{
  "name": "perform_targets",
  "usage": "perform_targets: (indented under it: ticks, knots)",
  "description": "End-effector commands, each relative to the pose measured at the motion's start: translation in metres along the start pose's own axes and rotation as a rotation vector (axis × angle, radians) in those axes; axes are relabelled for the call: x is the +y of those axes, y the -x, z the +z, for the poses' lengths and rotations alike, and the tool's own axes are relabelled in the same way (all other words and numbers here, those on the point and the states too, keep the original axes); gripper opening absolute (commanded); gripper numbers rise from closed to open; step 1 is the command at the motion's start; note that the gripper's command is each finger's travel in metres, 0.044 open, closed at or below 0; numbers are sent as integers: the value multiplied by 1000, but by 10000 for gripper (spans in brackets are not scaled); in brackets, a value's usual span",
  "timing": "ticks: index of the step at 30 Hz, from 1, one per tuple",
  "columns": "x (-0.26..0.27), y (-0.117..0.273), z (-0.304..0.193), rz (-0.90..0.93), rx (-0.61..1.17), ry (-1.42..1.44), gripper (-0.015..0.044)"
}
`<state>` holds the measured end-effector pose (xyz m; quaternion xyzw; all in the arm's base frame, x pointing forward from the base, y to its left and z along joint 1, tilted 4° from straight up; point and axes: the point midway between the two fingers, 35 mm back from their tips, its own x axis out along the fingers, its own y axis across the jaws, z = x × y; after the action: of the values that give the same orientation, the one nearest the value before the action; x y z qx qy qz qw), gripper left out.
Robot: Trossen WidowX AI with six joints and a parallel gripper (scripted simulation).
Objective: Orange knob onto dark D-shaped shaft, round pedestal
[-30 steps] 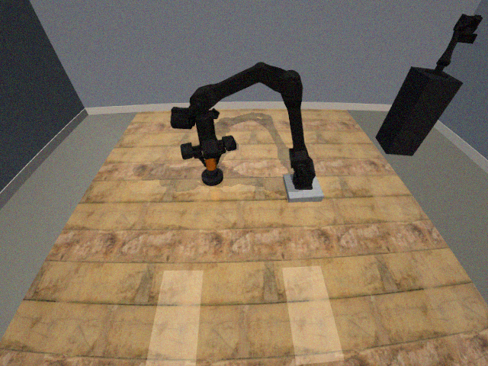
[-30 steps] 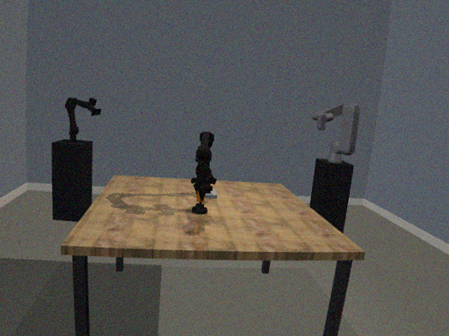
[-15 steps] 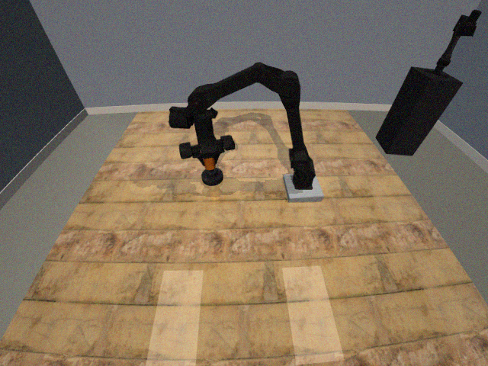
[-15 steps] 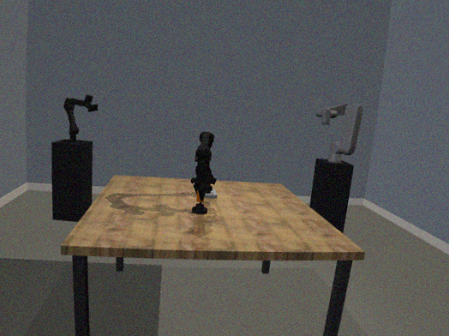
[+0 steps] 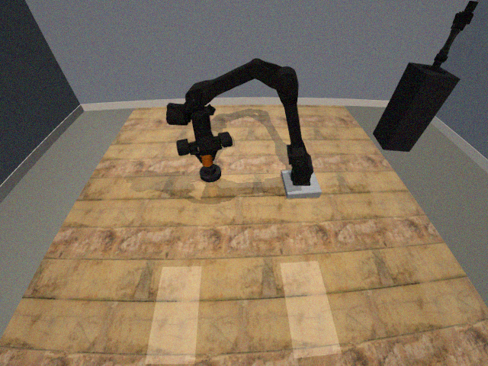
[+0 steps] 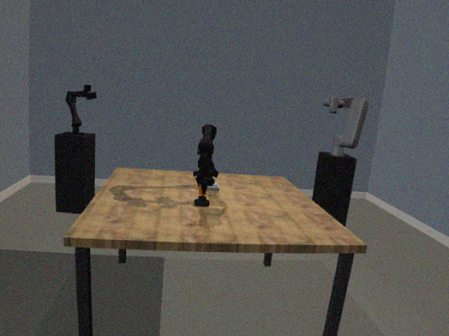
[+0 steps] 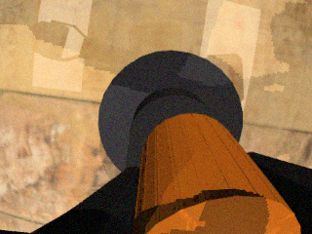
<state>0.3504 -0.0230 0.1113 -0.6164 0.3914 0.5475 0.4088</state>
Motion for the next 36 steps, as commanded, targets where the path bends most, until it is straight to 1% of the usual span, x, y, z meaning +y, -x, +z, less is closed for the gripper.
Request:
perform_targets:
  ticks: [1,7,14,36]
  knots:
    - [0,1,0,-2,-2,6,0]
    - [3,4,2,-1,-2,14,0]
    - [6,3,4,-1,-2,215,0]
    - [2,4,2,-2,-2,215,0]
